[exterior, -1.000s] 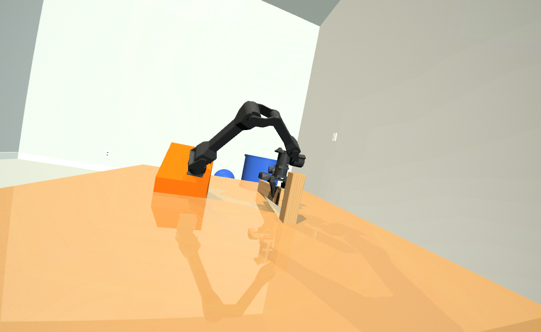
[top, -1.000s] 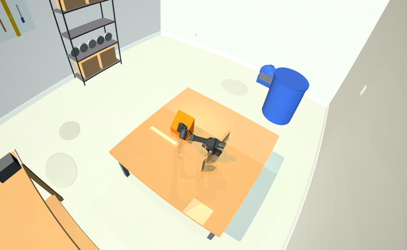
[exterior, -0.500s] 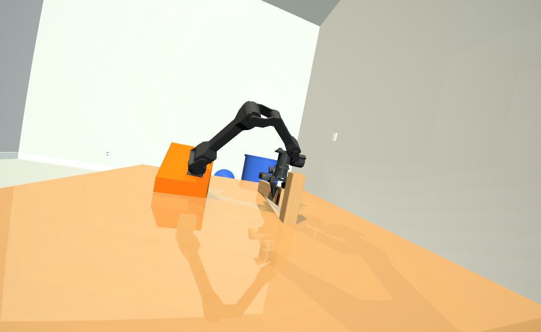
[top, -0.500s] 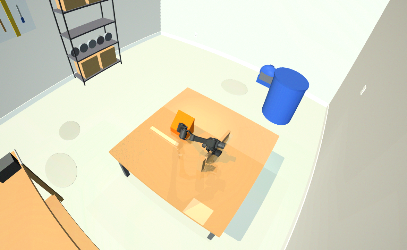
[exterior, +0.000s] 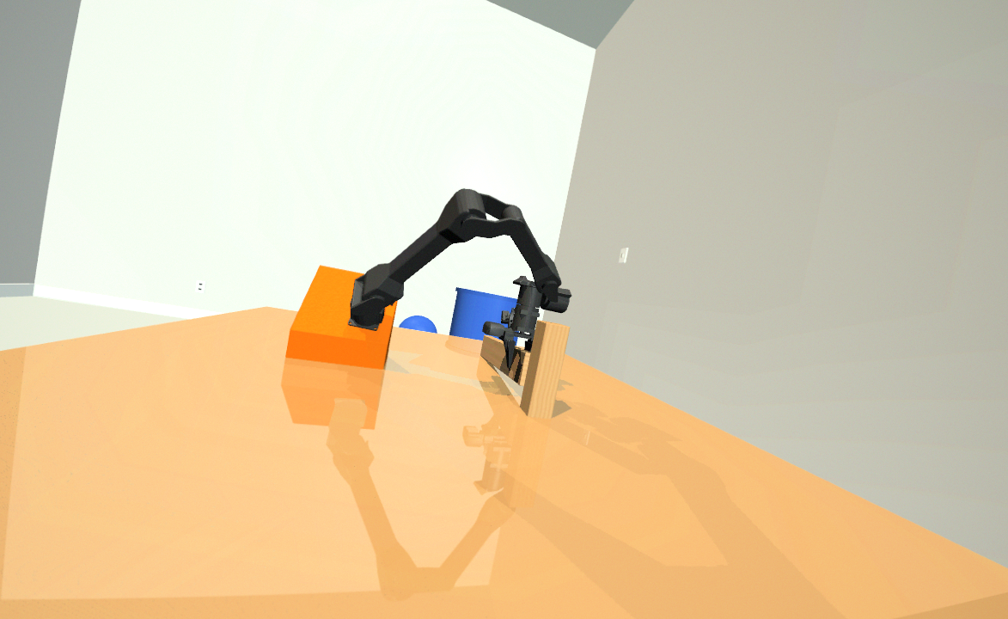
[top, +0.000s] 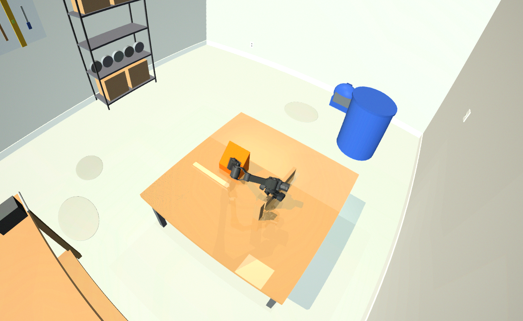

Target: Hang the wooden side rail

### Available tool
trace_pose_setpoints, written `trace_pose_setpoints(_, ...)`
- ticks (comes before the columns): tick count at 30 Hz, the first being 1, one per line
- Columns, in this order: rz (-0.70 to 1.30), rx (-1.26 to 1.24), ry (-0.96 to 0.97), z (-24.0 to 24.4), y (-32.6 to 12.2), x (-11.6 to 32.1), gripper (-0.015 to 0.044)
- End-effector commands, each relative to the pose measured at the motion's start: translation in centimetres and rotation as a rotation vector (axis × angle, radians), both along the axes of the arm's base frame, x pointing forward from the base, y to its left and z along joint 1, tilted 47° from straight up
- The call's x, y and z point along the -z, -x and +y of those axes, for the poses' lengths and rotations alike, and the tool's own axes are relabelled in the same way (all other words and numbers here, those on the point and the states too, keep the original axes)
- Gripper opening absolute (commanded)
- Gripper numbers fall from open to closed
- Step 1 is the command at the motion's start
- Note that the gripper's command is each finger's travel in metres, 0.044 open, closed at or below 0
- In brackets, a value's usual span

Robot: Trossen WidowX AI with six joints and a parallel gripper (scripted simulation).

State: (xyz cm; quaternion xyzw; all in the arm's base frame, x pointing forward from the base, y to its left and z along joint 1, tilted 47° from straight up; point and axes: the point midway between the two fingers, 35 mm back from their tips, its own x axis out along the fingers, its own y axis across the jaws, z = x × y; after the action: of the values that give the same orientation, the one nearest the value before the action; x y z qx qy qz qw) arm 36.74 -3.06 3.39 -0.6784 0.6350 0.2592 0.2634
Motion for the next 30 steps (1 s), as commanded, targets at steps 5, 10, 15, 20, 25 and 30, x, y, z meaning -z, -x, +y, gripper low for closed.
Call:
trace_pose_setpoints(5, -0.012, -0.006, -0.004, 0.33, -0.38, -0.33, 0.0000)
trace_pose_setpoints(10, -0.012, -0.006, -0.004, 0.30, -0.43, -0.38, 0.0000)
trace_pose_setpoints(15, -0.012, -0.006, -0.003, 0.23, -0.49, -0.39, 0.0000)
trace_pose_setpoints(20, -0.012, -0.006, -0.003, 0.15, -0.55, -0.39, 0.0000)
trace_pose_setpoints(25, -0.012, -0.006, -0.003, 0.09, -0.61, -0.41, 0.0000)
trace_pose_setpoints(30, -0.012, -0.006, -0.003, 0.06, -0.56, -0.46, 0.0000)
